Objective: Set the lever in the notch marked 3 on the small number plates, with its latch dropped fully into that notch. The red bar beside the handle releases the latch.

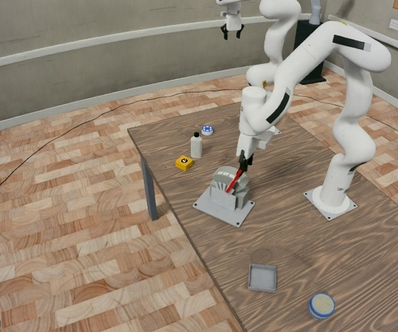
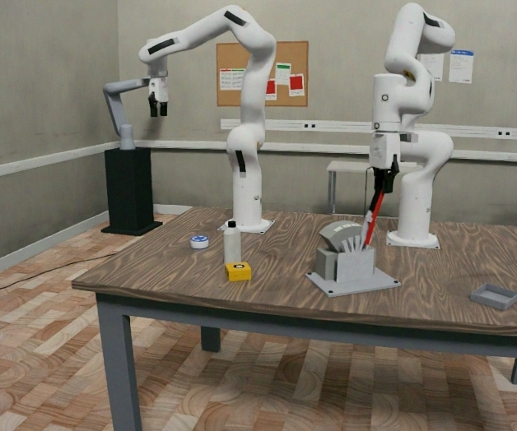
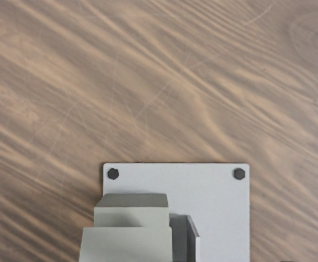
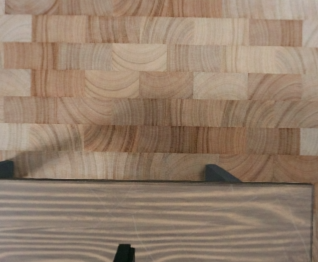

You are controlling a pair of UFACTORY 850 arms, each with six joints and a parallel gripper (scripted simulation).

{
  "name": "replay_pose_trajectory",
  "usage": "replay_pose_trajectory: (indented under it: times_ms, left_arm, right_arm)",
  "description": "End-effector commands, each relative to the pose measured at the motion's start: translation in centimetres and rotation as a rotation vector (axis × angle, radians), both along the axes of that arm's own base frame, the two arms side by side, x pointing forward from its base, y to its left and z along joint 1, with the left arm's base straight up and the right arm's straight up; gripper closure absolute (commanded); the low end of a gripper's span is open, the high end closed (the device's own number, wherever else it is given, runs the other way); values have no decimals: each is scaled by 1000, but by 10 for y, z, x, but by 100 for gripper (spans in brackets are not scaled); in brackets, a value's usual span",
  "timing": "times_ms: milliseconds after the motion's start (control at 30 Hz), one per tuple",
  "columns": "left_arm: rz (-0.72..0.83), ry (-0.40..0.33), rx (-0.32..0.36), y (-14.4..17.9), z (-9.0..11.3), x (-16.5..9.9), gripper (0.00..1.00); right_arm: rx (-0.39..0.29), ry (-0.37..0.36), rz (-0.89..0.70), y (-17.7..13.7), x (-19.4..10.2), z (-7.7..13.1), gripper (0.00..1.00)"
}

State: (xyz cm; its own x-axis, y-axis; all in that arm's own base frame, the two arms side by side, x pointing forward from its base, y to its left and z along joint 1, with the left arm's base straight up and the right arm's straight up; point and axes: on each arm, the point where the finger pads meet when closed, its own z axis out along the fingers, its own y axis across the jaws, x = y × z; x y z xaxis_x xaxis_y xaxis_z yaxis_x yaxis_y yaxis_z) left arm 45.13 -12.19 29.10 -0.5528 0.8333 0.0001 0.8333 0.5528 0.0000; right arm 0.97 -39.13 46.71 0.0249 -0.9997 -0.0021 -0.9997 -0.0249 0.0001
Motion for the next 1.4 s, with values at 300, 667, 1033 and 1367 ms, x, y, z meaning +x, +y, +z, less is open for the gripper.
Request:
replay_pose_trajectory:
  times_ms: [300,667,1033,1367]
  left_arm:
    - [0,-2,-1,-24,10,17,100]
    - [0,-2,-1,-41,13,27,100]
    - [0,-2,-1,-50,14,34,100]
    - [0,-2,-1,-52,15,35,100]
  right_arm:
    - [-2,0,0,0,0,1,0]
    - [-2,0,0,0,0,1,0]
    - [-2,0,0,0,0,1,0]
    - [-2,0,0,0,0,1,0]
